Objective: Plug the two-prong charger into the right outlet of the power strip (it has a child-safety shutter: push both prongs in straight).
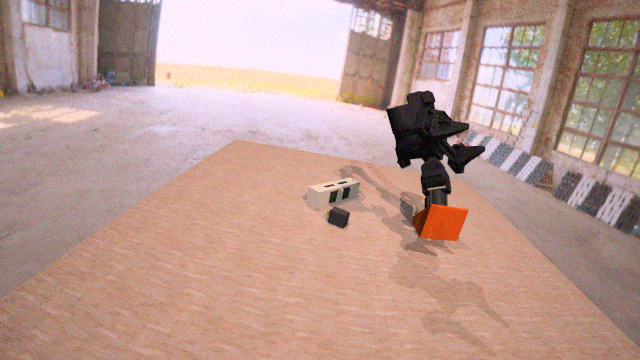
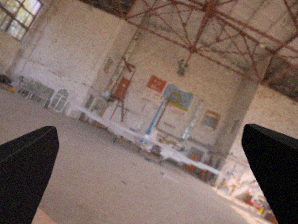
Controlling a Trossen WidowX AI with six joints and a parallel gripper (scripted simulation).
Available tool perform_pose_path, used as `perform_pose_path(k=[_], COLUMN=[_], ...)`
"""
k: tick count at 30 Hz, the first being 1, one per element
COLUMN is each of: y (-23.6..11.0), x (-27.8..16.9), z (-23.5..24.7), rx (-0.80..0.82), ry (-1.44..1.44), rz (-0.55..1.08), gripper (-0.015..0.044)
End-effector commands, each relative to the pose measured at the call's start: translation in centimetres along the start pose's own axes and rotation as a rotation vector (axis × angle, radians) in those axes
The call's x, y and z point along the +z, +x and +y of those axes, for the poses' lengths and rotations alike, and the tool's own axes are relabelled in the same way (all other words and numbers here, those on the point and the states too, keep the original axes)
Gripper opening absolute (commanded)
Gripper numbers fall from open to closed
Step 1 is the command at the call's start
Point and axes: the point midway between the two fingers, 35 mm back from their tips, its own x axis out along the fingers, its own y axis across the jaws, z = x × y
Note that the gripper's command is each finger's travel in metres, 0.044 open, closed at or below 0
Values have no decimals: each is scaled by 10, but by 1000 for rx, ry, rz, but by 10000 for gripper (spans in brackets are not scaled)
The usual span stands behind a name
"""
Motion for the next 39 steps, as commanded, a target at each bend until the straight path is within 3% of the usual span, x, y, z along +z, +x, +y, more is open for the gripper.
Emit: perform_pose_path(k=[1, 19, 39], y=[0, -35, -119], x=[-1, -74, -141], z=[-1, -61, -76], rx=[-3, -360, -898], ry=[7, 712, 1420], rz=[4, 348, 700], gripper=[426, 440, 440])
